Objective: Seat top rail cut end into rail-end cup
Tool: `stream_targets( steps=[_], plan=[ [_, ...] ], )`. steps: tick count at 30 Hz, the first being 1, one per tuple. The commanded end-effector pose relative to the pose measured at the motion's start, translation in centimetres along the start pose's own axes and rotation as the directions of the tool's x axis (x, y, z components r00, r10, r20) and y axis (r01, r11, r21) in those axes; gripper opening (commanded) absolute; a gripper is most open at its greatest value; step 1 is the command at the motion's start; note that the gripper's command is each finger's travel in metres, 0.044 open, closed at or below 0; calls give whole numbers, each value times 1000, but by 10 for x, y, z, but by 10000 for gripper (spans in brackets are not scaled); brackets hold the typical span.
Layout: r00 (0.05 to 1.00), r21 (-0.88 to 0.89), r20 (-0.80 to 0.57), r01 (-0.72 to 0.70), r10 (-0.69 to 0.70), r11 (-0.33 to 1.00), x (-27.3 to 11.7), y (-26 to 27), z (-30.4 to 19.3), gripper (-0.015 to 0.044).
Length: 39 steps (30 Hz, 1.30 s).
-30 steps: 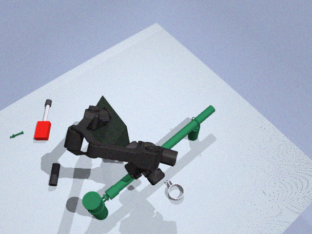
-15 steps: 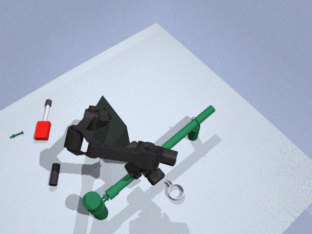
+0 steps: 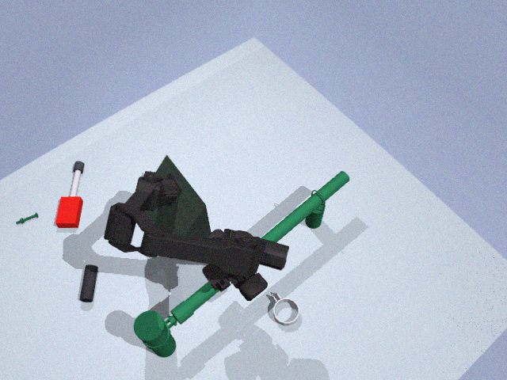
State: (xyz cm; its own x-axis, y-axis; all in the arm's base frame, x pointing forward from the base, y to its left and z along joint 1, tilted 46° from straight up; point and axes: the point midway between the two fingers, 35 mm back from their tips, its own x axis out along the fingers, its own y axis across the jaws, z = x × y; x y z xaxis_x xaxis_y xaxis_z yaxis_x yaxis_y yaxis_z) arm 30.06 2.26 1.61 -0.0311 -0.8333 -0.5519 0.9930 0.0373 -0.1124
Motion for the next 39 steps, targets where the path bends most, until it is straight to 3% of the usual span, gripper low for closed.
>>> stream_targets(
  steps=[1, 39],
  plan=[
    [1000, 1, 13, -11, 11, 1000, -2, 1, 6, 0],
    [1000, -6, 10, -1, 2, 1000, -3, 2, 3, 0]
  ],
)
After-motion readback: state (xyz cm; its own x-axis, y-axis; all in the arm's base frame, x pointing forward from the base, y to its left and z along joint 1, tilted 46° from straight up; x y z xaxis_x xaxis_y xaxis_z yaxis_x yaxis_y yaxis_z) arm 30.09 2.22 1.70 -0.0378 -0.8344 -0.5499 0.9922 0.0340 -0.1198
